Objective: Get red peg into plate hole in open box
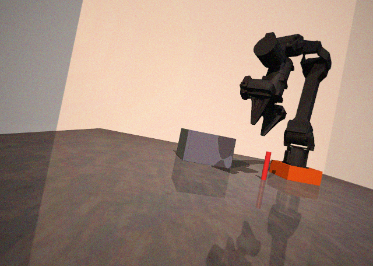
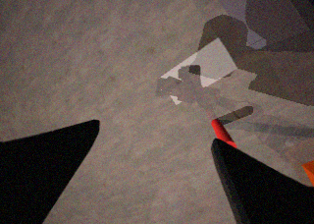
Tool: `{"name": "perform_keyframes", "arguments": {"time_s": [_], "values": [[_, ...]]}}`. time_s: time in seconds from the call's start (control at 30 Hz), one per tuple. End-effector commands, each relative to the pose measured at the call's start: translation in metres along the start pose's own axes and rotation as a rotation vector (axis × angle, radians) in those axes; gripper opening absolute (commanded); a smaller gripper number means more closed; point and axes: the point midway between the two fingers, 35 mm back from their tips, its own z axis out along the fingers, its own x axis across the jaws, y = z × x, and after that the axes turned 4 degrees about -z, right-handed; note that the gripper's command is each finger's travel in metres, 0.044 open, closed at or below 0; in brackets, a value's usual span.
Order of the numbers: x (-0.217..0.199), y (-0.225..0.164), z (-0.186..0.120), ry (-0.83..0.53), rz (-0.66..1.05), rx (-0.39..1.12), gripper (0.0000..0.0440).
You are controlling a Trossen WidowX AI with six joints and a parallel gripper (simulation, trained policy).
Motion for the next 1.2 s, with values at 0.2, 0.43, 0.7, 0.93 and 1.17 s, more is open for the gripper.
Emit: {"name": "perform_keyframes", "arguments": {"time_s": [0.2,0.43,0.7,0.93,1.17], "values": [[-0.058,-0.010,0.023,-0.173,0.146,0.044,0.0440],[-0.073,-0.015,0.049,-0.189,0.209,0.046,0.0440],[-0.083,-0.020,0.081,-0.168,0.266,0.041,0.0440],[-0.091,-0.024,0.099,-0.163,0.328,0.048,0.0365],[-0.094,-0.027,0.100,-0.181,0.357,0.089,0.0182]]}}
